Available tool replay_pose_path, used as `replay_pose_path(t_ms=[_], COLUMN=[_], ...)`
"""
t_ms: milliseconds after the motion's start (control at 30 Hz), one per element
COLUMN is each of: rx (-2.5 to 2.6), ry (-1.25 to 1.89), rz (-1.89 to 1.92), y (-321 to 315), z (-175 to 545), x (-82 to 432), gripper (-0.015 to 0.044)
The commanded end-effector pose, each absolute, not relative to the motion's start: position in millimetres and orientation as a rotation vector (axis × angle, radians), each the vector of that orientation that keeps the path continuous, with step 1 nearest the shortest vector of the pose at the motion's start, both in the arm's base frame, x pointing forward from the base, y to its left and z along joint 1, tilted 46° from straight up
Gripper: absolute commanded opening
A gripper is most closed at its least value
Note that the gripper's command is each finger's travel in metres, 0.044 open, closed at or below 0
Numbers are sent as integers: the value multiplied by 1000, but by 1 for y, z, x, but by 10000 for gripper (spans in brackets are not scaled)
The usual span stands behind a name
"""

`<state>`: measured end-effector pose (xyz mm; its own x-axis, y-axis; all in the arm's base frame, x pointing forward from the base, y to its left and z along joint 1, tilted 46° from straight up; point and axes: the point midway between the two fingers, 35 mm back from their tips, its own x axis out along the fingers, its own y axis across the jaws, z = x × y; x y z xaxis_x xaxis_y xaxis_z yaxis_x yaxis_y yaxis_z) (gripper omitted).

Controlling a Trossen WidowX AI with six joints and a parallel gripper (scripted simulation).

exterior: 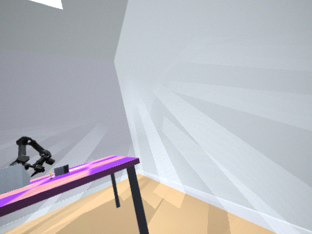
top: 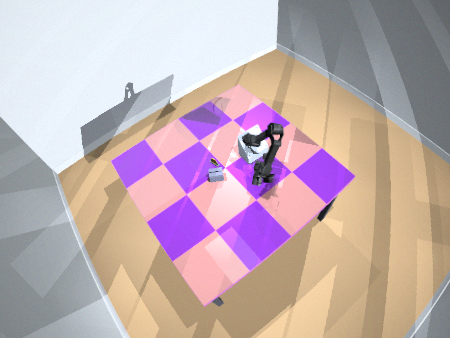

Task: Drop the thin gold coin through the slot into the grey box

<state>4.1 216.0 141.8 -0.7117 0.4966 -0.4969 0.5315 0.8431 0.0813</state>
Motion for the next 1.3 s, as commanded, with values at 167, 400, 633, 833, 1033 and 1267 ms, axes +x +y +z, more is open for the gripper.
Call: replay_pose_path(t_ms=[167,400,633,833,1033,1267], rx=[814,1002,1205,1380,1487,1589], ry=[2408,2262,2087,1941,1830,1725], rz=[-61,-114,-204,-338,-383,-420], y=[217,204,150,81,7,-64], z=[126,100,61,24,-12,-50], x=[37,114,197,240,255,242], gripper=[242,161,161,161,161,161])
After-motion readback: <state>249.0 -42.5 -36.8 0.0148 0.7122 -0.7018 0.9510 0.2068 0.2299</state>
